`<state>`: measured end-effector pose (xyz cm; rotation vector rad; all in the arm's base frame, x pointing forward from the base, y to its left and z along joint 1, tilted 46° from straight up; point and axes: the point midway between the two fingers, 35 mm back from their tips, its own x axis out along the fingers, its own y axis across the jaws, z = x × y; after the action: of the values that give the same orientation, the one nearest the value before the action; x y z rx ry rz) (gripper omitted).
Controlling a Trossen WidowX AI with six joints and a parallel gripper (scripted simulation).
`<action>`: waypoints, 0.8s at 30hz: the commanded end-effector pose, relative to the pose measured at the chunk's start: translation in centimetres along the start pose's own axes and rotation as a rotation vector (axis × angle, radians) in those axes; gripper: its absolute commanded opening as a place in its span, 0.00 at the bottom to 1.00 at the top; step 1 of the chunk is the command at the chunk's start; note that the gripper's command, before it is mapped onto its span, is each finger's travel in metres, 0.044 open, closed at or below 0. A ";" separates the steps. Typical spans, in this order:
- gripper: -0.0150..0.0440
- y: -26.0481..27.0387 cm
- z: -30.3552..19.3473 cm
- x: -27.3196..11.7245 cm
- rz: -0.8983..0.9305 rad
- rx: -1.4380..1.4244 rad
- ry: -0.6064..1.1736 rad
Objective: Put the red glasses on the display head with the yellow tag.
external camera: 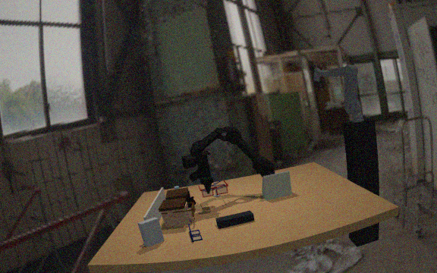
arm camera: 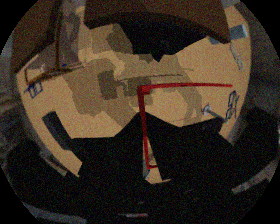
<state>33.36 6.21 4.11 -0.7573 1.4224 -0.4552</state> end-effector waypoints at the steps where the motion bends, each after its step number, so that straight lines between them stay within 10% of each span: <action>1: 0.25 0.0 -0.1 0.5 -0.005 -0.009 0.004; 24: 0.25 0.0 -0.2 2.7 -0.006 -0.009 0.003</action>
<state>33.67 4.62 2.54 -0.7579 1.4214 -0.4559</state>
